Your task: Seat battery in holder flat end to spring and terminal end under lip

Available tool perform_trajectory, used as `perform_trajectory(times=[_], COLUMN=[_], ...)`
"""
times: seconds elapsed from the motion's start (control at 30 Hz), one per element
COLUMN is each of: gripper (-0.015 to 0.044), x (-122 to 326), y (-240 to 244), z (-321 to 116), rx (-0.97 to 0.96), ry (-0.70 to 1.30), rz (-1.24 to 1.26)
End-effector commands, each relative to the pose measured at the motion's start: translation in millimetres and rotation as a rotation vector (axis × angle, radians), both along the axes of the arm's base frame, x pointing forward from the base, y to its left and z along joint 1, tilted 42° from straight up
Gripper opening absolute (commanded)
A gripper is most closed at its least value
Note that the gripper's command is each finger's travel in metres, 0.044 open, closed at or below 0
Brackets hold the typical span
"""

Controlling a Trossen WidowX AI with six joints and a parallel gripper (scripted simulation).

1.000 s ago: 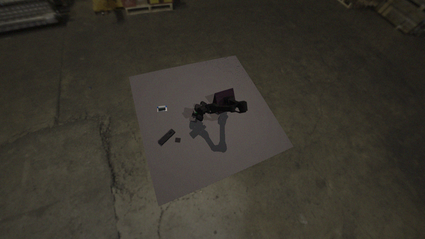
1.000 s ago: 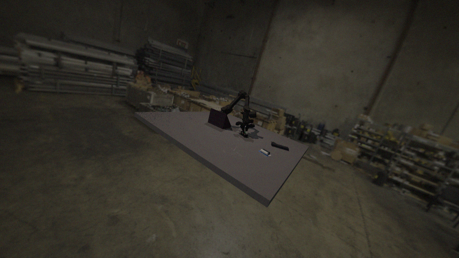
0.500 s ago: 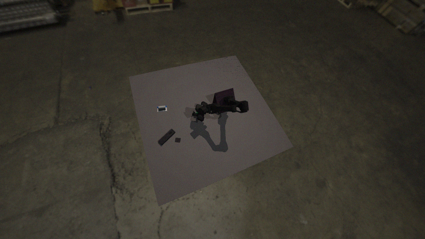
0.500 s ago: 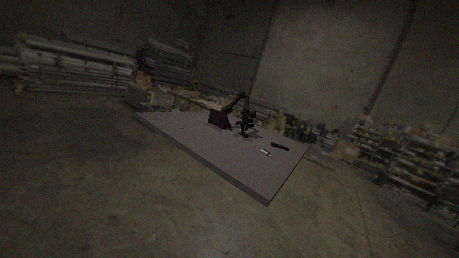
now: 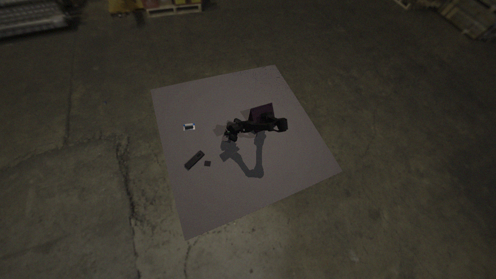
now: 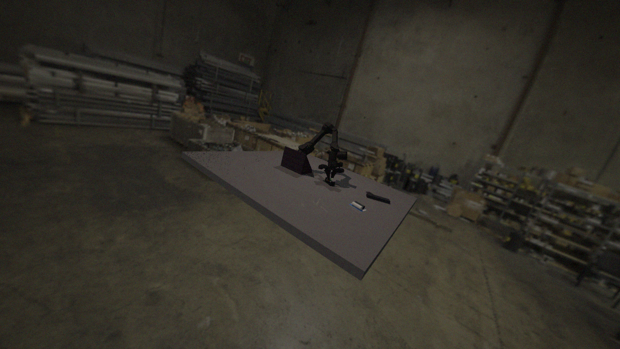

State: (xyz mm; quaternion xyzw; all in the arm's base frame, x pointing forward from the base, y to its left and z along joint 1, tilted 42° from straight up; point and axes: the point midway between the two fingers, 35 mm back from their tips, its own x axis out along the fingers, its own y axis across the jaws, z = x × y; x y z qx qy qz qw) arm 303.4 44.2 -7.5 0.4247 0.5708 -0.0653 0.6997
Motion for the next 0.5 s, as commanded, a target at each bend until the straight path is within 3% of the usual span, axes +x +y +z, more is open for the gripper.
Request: perform_trajectory(times=[0.0,0.47], gripper=[0.0066,0.0066], x=[-2.9,-0.1], y=[2.6,2.5], z=[-4.0,-7.5], rx=[0.014,0.047], ry=[0.032,0.092], rz=[0.028,0.081])
